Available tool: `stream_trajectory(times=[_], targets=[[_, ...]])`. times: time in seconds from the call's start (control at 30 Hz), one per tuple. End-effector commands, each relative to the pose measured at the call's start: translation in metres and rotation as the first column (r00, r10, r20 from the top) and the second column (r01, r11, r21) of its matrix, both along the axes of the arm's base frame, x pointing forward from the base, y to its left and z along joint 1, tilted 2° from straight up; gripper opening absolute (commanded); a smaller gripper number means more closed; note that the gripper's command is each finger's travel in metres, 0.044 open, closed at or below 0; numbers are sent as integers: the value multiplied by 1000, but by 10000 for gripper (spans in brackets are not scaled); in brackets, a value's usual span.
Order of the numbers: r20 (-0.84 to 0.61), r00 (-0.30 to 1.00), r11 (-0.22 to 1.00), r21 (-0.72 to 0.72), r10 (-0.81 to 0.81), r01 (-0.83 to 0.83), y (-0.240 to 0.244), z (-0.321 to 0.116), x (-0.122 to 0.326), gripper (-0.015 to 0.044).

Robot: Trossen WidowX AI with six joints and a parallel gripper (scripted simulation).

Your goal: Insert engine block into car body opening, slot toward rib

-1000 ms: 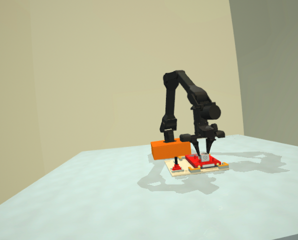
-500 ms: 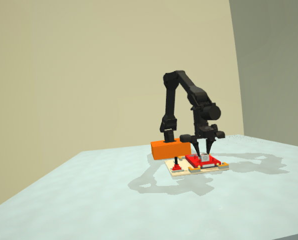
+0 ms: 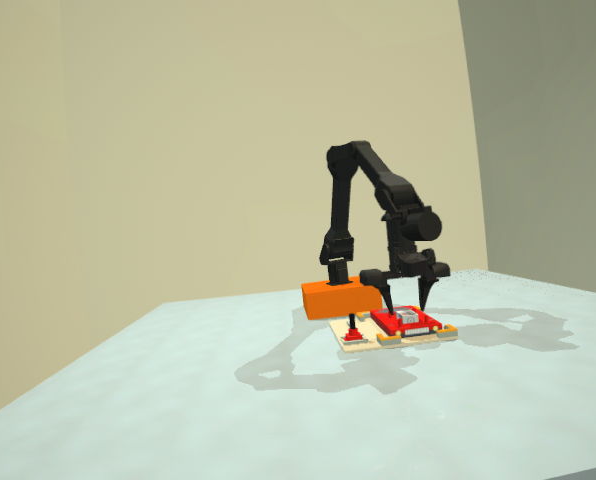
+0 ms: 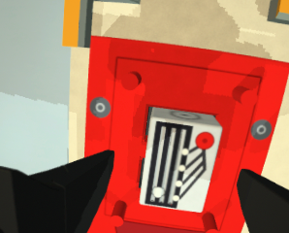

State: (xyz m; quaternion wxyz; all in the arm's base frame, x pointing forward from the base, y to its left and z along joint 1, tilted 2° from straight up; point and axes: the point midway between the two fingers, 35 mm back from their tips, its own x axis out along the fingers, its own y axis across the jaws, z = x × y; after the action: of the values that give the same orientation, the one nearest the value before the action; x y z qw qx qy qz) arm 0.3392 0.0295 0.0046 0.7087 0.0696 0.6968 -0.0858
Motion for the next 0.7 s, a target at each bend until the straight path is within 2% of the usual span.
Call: stream_trajectory(times=[0.0, 0.03, 0.67], targets=[[0, 1000, 1000, -1, 0, 0, 0, 0, 0, 422], [0, 1000, 1000, -1, 0, 0, 0, 0, 0, 440], [0, 1000, 1000, 1, 1, -1, -1, 14, 0, 440]])
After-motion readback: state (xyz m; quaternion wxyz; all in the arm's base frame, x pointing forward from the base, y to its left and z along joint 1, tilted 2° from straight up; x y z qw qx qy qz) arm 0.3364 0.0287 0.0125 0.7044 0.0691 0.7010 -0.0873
